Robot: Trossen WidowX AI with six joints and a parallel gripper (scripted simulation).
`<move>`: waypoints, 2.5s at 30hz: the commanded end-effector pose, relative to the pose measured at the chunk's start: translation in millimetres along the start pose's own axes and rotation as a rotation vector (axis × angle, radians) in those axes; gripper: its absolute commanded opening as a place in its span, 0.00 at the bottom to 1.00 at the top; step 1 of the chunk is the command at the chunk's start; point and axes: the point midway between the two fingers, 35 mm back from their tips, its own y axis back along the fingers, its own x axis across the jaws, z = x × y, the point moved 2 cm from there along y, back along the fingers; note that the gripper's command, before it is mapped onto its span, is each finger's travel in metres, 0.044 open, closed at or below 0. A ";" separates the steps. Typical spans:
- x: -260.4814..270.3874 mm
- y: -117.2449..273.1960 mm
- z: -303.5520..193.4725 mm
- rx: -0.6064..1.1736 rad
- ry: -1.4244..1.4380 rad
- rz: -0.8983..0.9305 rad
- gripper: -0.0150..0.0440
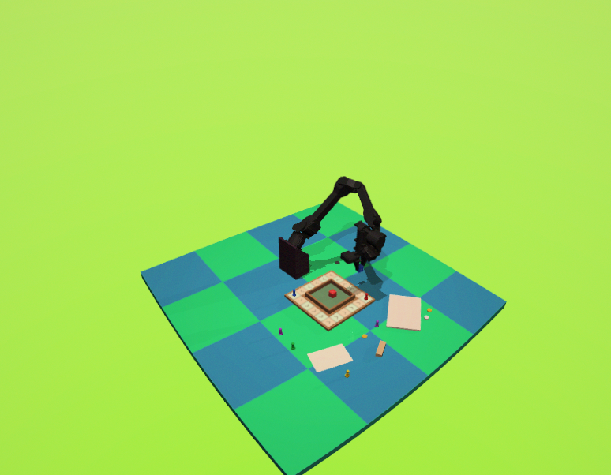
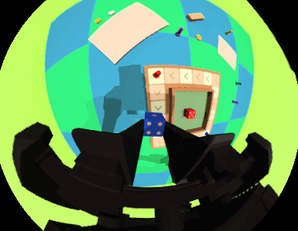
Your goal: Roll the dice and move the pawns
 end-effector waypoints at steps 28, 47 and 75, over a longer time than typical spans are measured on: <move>-144.5 -24.2 -14.6 0.011 -1.069 -0.005 0.25; -184.6 -37.7 -39.2 0.014 -1.458 -0.043 0.25; -175.4 -60.0 -54.9 -0.654 -1.364 -0.606 0.25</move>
